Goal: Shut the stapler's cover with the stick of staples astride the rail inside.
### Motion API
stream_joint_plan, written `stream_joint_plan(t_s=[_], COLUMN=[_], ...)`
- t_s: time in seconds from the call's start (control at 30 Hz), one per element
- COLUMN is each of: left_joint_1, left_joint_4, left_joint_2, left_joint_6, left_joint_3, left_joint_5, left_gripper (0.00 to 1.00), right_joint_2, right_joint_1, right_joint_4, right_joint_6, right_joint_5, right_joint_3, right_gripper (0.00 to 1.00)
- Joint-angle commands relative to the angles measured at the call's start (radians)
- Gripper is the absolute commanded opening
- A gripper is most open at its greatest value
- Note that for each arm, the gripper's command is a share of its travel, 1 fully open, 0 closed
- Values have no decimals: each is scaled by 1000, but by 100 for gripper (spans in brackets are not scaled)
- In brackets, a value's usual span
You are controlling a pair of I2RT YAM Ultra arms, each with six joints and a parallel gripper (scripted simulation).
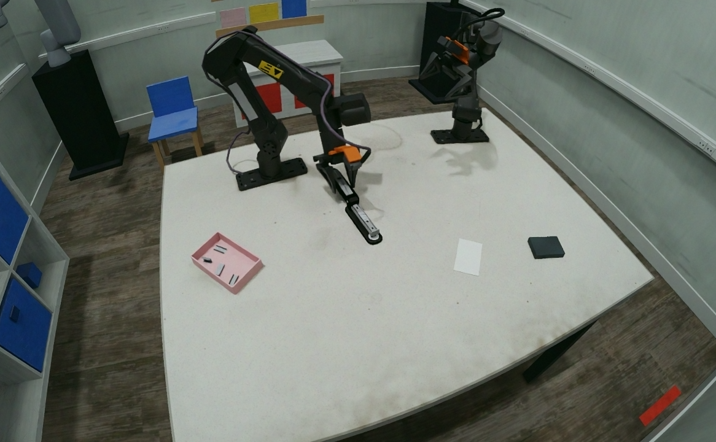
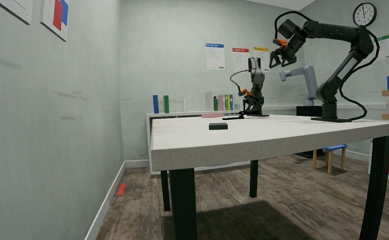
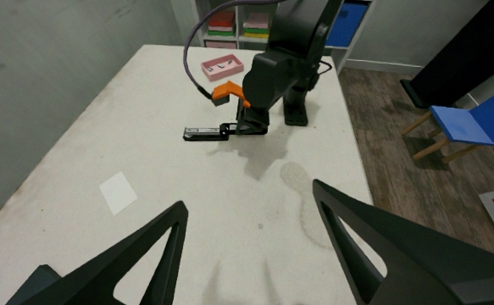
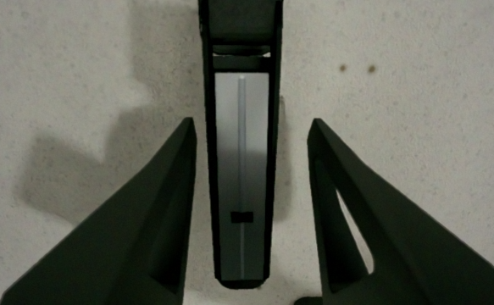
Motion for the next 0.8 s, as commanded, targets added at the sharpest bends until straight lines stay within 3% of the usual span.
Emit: stream_joint_plan(t_s=[0.0,0.43,0.47,0.77], left_joint_1=[8,8,8,8], left_joint_4=[-7,-7,-7,-7], left_joint_2=[2,2,2,2], left_joint_6=[8,8,8,8], left_joint_3=[34,34,34,34], left_joint_5=[21,21,21,21], left_gripper=[100,100,100,100], right_joint_2=[25,41,41,32], right_joint_1=[-20,-32,-32,-26], right_joint_4=[62,93,93,81], right_joint_6=[-29,-41,-41,-34], right_joint_5=[-5,-4,-4,-4], right_joint_3=[-7,-6,-6,-6], right_gripper=[50,50,42,33])
